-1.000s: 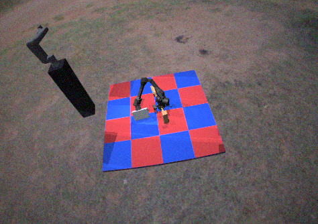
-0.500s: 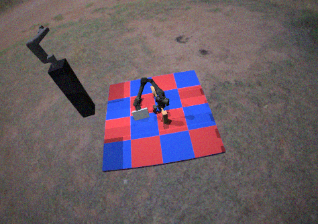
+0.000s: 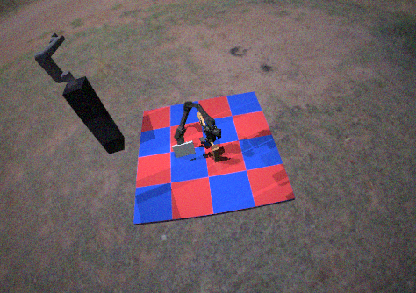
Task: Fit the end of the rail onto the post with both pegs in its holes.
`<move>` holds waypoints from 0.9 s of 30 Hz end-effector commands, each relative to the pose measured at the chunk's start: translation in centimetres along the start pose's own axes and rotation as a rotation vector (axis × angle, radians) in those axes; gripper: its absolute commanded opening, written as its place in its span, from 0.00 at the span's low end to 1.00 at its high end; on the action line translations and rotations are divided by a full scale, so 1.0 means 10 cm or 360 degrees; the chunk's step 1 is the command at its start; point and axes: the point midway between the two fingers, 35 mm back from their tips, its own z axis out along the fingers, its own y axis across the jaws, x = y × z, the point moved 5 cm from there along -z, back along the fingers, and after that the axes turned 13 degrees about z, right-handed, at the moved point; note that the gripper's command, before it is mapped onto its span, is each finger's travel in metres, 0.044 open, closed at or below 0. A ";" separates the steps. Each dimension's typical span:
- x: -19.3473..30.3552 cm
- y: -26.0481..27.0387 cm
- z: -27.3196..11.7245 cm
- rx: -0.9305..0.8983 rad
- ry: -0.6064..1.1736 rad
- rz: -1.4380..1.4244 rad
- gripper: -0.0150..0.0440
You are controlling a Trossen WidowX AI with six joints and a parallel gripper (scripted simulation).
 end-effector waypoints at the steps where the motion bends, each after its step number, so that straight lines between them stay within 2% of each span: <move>1: -0.02 -0.01 -0.02 0.0012 0.0002 -0.0003 0.25; 27: 0.01 -0.02 -0.05 0.0012 0.0003 -0.0003 0.25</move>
